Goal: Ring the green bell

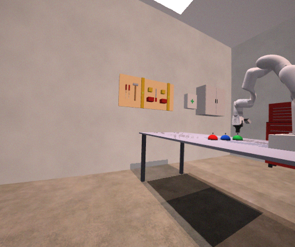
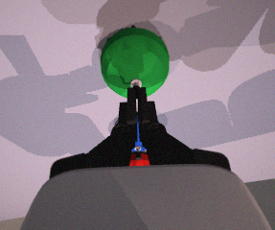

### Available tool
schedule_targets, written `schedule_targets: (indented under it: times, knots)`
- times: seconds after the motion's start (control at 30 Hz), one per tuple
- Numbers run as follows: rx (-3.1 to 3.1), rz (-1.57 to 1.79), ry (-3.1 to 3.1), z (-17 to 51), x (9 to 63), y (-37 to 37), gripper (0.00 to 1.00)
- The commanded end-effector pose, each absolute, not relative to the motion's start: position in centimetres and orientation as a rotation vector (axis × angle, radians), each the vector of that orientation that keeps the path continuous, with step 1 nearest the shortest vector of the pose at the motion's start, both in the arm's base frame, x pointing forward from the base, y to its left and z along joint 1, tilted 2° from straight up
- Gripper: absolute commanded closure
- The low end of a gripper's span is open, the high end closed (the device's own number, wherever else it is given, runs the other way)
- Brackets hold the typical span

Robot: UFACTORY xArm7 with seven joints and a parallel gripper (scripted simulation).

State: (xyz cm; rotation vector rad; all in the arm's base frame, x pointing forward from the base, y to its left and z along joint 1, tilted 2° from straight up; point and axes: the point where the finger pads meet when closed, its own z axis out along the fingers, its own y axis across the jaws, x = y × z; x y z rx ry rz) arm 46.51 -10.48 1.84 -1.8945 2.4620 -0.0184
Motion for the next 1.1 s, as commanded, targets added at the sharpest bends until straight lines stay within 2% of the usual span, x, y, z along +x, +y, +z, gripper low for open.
schedule_targets:
  times: [0.0, 1.07]
  knots:
    - [-1.892, -0.023, 2.46, 1.99, 46.66, -10.53, 1.0]
    - [-1.892, -0.023, 2.46, 1.01, 46.7, -10.52, 1.0]
